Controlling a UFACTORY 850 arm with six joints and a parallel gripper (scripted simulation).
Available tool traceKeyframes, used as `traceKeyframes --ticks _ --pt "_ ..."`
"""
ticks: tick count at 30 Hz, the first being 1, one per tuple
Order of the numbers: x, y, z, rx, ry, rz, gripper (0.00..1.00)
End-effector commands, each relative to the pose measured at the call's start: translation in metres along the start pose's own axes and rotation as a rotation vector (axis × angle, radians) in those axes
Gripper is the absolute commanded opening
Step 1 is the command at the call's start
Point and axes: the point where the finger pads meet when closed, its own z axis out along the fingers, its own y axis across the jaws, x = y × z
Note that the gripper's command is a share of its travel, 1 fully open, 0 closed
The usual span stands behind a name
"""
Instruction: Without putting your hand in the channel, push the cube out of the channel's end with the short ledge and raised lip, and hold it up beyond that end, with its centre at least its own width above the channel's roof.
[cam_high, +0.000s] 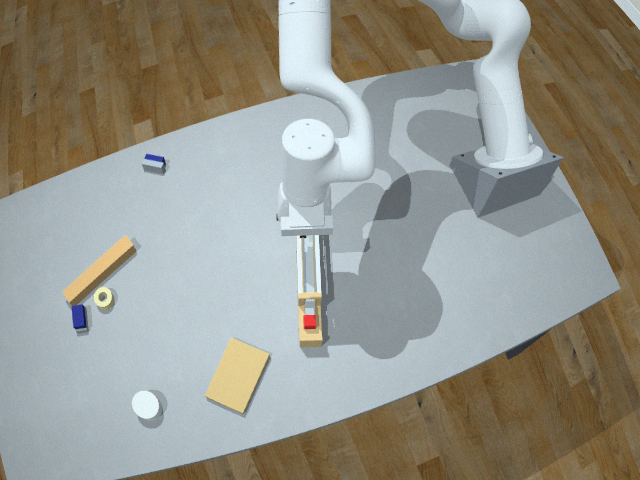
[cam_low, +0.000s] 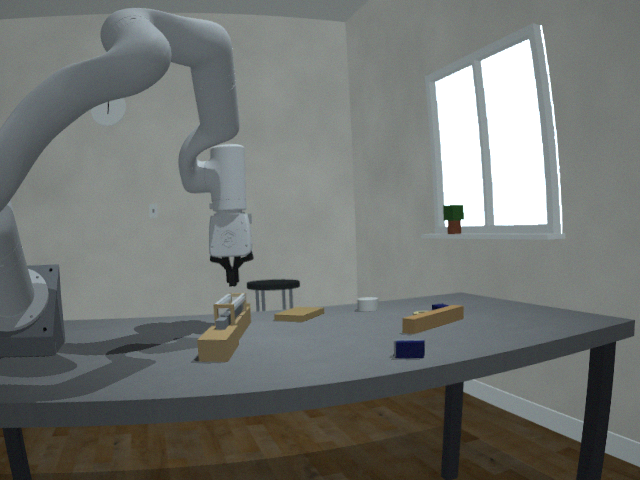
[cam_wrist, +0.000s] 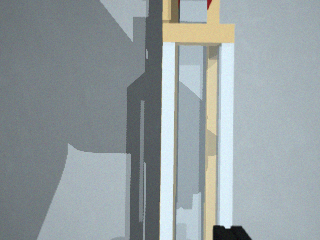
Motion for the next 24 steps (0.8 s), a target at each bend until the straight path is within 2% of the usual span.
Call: traceKeyframes --ticks 1,2,3,10,24 --pt "0.07 -0.004 0.003 0.013 -0.007 -0.002 0.0" --pt "0.082 -0.005 0.003 0.013 -0.007 -0.003 0.0" --pt "0.093 -0.007 0.003 0.013 -0.007 -0.003 0.44" --pt "0.17 -0.011 0.008 0.013 -0.007 -0.003 0.44" --pt "0.17 -0.011 0.008 0.013 -0.007 -0.003 0.44"
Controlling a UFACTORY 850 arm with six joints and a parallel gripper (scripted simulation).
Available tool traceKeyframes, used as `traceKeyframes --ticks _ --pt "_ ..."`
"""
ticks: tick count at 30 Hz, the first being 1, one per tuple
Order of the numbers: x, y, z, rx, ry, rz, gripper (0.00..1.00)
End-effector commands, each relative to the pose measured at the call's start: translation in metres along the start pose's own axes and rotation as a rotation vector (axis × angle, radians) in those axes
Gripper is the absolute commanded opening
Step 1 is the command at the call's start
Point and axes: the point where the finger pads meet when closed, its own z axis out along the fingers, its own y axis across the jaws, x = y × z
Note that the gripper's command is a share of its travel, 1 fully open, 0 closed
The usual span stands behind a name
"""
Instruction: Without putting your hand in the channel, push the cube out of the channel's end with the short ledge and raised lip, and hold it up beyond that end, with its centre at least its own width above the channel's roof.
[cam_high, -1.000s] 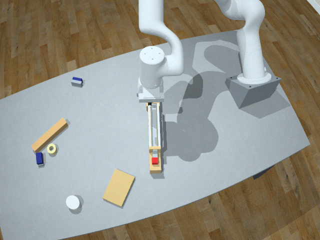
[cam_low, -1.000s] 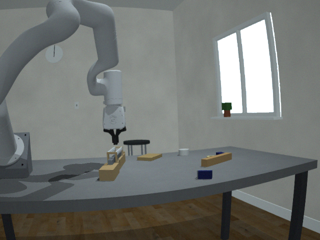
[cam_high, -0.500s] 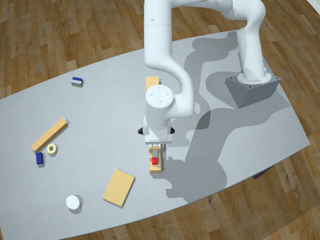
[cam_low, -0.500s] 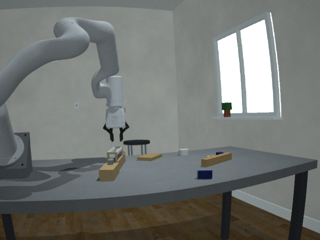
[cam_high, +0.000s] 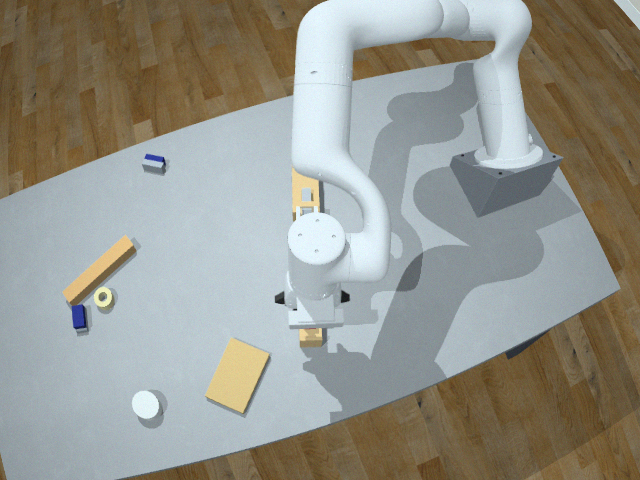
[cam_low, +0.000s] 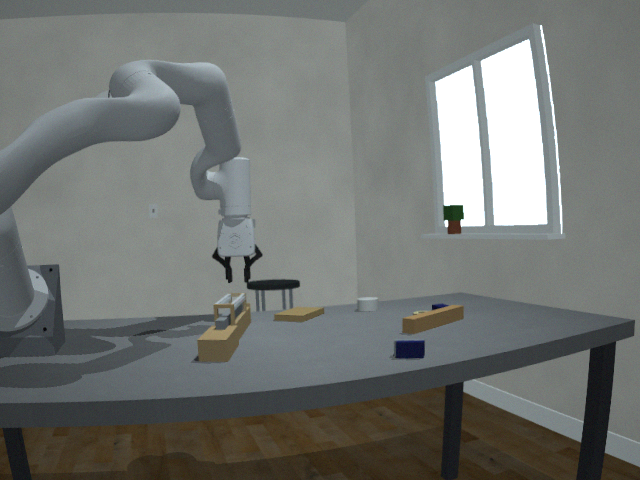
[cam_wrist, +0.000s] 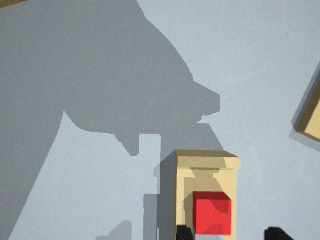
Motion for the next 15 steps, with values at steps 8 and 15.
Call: traceKeyframes --ticks 8,15 --pt "0.0015 0.0011 -0.0013 0.0 -0.001 0.0 0.44" --pt "0.0017 0.0013 0.0033 -0.001 -0.001 0.001 0.44"
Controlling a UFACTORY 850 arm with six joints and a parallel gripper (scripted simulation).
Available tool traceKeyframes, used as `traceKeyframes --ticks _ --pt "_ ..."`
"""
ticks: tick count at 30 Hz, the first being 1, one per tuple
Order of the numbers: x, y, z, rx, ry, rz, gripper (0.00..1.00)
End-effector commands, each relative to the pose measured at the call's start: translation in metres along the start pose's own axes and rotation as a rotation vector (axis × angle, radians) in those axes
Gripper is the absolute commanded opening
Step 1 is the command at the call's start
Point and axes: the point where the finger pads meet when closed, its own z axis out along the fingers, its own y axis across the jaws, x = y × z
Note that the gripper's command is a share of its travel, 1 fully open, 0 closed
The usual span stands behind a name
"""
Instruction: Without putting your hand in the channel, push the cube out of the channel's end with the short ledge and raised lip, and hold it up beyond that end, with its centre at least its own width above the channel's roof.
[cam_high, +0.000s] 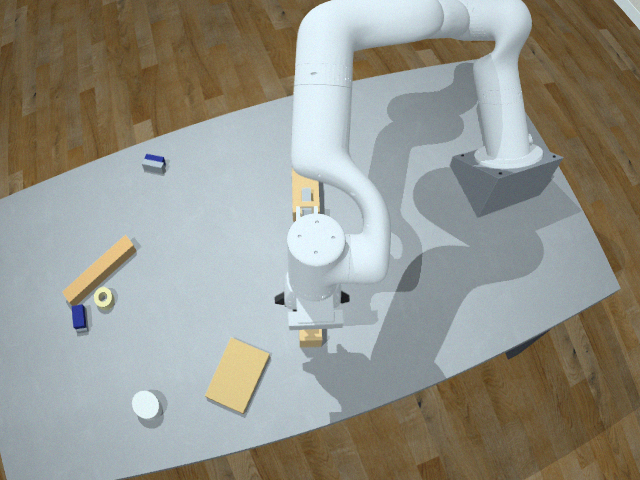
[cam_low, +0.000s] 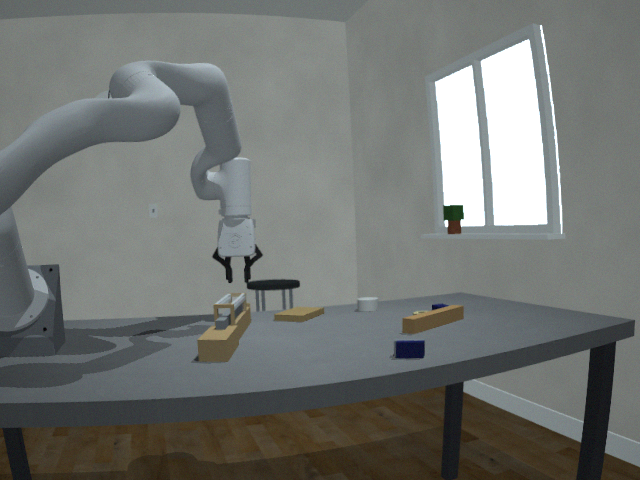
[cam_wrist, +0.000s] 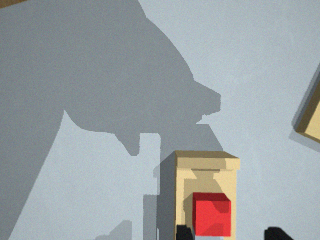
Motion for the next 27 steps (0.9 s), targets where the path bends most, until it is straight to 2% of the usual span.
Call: traceKeyframes --ticks 1,5,27 --pt "0.001 0.001 0.008 -0.002 0.001 0.001 0.44" --pt "0.002 0.002 0.034 -0.002 0.001 0.001 0.44" --pt "0.003 0.003 0.066 -0.002 0.001 0.001 0.44"
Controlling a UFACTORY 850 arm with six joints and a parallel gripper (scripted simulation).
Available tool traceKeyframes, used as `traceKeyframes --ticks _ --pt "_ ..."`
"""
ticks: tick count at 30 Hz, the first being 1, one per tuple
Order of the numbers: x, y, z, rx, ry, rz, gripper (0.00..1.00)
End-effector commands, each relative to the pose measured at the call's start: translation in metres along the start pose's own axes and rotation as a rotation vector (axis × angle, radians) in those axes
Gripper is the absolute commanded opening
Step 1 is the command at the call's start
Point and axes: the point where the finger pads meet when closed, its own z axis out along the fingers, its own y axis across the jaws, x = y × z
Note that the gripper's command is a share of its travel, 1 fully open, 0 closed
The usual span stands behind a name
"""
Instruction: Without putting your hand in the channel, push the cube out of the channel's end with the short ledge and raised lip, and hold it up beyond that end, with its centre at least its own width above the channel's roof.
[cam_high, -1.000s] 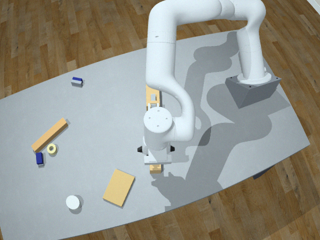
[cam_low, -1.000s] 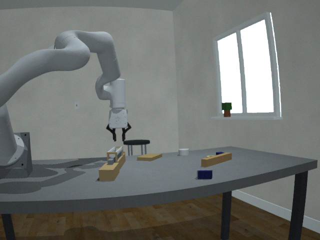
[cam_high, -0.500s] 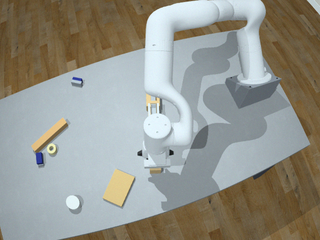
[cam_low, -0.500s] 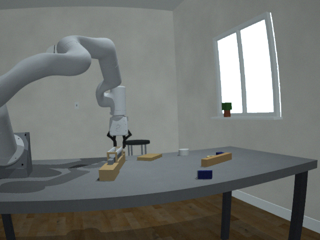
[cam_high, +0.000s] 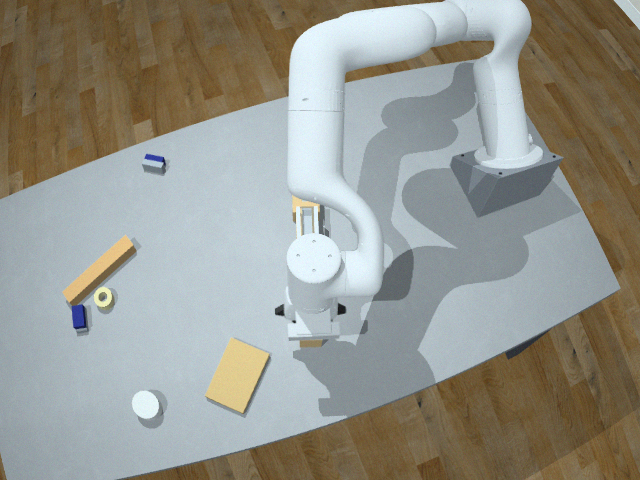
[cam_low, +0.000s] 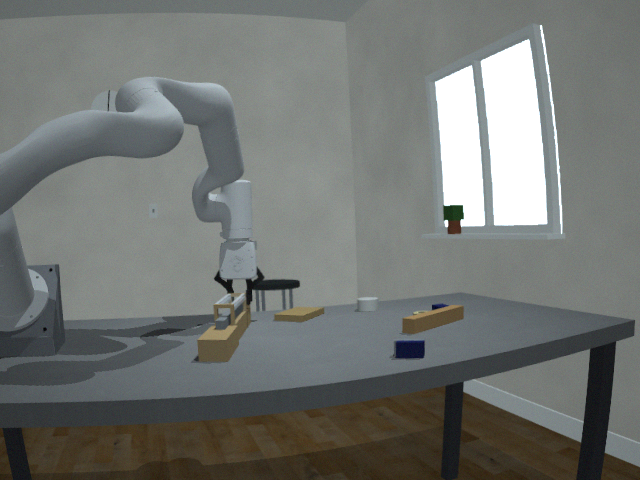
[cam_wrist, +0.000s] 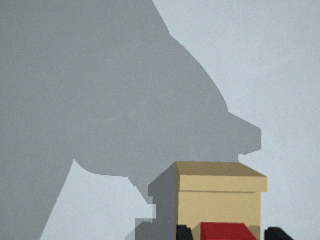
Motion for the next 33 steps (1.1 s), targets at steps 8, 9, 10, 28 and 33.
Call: traceKeyframes --ticks 8,9,10,28,33 --pt "0.0007 0.0011 0.0078 -0.002 0.002 0.001 0.44" --pt "0.0007 0.0011 0.0078 -0.002 0.002 0.001 0.44" --pt "0.0007 0.0011 0.0078 -0.002 0.002 0.001 0.44" --pt "0.0007 0.0011 0.0078 -0.002 0.002 0.001 0.0" --pt "0.0007 0.0011 0.0078 -0.002 0.002 0.001 0.0"
